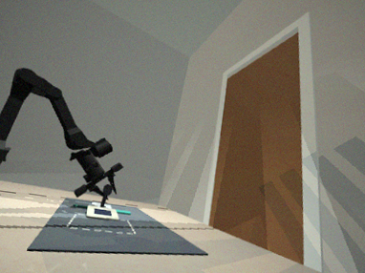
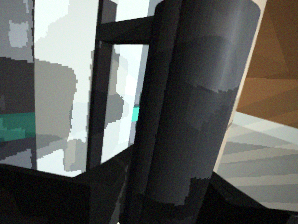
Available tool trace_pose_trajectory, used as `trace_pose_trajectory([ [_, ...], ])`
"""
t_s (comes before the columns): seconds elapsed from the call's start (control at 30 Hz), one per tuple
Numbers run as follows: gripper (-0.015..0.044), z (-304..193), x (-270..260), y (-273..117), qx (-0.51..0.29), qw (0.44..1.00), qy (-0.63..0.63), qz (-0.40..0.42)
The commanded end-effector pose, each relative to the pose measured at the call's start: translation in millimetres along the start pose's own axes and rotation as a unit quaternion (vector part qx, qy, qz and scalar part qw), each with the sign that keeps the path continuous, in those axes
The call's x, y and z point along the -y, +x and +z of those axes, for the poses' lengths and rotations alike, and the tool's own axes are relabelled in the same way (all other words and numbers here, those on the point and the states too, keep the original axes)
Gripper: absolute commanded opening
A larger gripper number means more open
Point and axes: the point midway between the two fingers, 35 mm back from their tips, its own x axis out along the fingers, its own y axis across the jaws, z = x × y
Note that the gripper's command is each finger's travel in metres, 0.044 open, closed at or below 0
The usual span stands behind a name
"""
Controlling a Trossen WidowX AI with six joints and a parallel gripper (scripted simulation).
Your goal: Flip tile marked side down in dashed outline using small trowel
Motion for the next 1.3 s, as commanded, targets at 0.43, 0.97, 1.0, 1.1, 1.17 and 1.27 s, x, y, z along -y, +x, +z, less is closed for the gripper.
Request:
trace_pose_trajectory([
  [0.43,0.0000,-22,34,-23,-0.005,1.000,-0.002,-0.016],
  [0.97,0.0000,-58,41,-30,-0.006,1.000,-0.004,-0.016],
  [1.0,0.0000,-60,41,-30,-0.006,1.000,-0.004,-0.016],
  [1.1,0.0000,-67,41,-30,-0.006,1.000,-0.004,-0.016],
  [1.17,0.0000,-72,40,-29,-0.007,1.000,-0.004,-0.016],
  [1.27,0.0000,-78,38,-28,-0.007,1.000,-0.005,-0.016],
])
